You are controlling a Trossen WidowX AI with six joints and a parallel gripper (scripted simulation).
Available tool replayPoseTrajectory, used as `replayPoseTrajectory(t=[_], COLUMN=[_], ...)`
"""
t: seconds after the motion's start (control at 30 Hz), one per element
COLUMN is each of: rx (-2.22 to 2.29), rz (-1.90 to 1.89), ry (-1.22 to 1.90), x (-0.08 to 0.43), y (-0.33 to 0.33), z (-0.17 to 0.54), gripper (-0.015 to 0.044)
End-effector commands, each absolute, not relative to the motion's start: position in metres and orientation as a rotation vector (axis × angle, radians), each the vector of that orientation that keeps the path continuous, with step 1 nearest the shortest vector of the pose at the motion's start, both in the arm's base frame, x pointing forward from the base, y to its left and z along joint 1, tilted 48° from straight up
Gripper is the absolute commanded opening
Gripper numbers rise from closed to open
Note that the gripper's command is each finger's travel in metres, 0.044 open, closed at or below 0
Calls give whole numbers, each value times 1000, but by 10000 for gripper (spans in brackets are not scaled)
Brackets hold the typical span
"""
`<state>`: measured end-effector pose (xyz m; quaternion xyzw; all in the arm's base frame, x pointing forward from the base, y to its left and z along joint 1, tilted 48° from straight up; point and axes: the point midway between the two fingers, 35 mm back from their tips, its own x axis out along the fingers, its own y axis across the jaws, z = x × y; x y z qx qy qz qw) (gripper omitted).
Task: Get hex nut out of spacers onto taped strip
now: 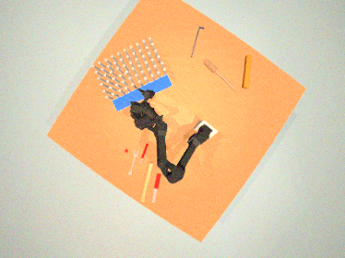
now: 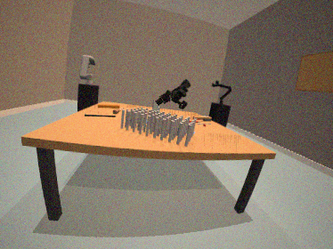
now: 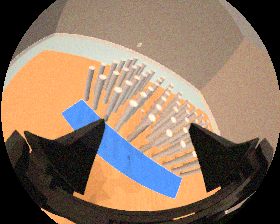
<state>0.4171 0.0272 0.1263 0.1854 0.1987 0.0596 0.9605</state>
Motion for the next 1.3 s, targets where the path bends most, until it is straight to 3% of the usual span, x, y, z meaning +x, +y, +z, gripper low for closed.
replayPoseTrajectory(t=[0.0, 0.27, 0.5, 0.83, 1.1, 1.27], rx=[370, 777, 1277, 2003, 2413, 2436], rz=[115, -230, -699, -1580, -2456, -2553], ry=[405, 658, 836, 860, 647, 614], x=[417, 437, 421, 332, 231, 221], y=[26, -59, -146, -236, -253, -252], z=[125, 47, -43, -167, -243, -249], gripper=[440, 440, 440, 440, 440, 440])
